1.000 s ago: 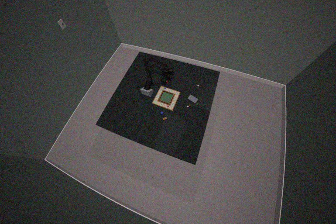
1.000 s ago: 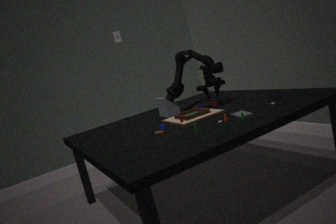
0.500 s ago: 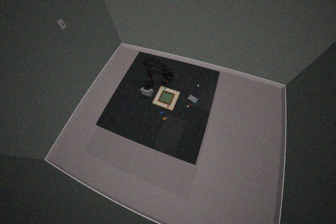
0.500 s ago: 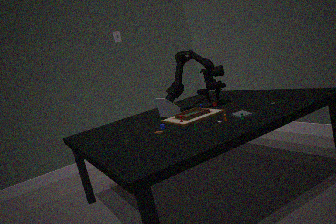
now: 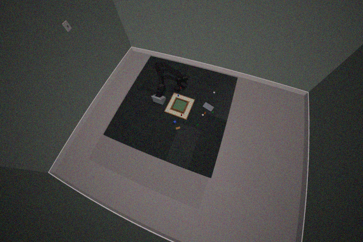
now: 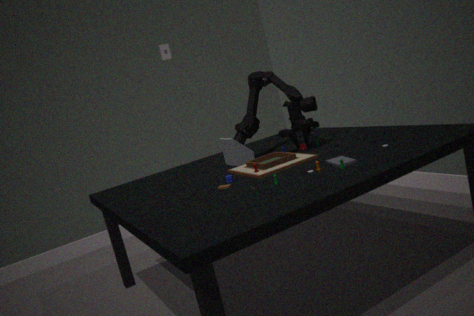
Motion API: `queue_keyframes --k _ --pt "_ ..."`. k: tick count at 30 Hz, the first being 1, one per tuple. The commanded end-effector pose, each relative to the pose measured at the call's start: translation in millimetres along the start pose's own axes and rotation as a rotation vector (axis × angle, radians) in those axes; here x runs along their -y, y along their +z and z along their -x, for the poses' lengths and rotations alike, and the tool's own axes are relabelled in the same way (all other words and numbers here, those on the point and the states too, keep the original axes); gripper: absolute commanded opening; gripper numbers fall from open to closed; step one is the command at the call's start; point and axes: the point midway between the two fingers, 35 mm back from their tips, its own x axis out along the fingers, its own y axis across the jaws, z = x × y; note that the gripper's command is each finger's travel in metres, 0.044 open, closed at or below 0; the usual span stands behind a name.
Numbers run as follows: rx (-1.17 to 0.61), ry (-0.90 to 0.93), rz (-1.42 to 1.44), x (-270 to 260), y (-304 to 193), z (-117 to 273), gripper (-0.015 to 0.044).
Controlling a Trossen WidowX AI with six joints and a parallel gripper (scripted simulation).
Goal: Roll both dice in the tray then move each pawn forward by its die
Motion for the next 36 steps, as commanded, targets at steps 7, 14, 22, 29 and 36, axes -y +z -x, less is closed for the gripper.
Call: queue_keyframes --k 7,14,22,29,36 --pt "0.0 -0.006 -0.005 1.3 0.2 -2.0 0.0078" --pt "0.001 -0.017 -0.003 1.4 3.9 16.0 0.0" --pt "0.0 -0.029 -0.002 0.7 5.5 58.7 0.0" --pt "-0.001 -0.024 -0.004 -1.8 -0.8 96.1 0.0" --pt "-0.001 -0.013 -0.007 -4.9 -8.3 119.5 0.0"
